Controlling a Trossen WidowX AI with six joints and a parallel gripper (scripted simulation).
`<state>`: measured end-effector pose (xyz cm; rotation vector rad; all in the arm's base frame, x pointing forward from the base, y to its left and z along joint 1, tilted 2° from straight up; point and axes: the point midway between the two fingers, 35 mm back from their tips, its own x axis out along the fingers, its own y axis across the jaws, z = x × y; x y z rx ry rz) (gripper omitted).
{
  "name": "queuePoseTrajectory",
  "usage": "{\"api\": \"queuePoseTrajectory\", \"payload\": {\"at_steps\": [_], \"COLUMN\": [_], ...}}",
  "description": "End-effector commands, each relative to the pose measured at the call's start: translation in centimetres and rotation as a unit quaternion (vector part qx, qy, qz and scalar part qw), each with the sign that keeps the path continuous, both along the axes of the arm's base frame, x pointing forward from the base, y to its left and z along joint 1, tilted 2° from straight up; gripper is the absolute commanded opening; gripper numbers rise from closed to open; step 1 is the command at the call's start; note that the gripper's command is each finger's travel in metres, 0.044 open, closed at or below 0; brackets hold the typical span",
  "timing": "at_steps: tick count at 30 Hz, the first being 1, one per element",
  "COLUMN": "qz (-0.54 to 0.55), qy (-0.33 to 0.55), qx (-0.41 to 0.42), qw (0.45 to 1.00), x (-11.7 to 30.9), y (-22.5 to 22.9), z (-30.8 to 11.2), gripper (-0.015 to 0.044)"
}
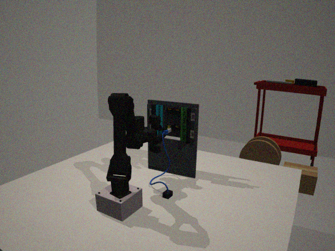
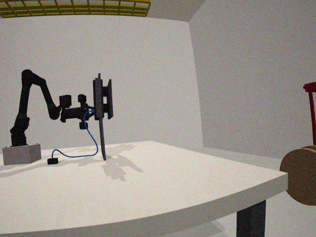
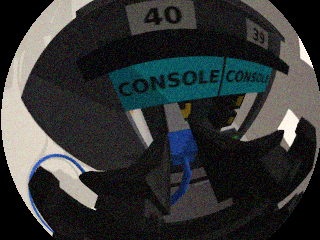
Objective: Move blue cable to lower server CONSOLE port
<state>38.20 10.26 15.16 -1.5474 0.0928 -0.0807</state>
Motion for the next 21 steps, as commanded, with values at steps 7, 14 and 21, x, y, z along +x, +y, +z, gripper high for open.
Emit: {"api": "queuePoseTrajectory", "payload": {"at_steps": [7, 14, 21], "qz": [0.002, 0.002, 0.002], "qy": [-0.003, -0.003, -0.003], "qx": [0.001, 0.001, 0.001], "qw": [1.0, 1.0, 1.0], "x": [0.28, 0.43, 0.59], "y": [0.13, 0.17, 0.21], "z": [0.14, 0.14, 0.14], "gripper": [0.0, 0.0, 0.0]}}
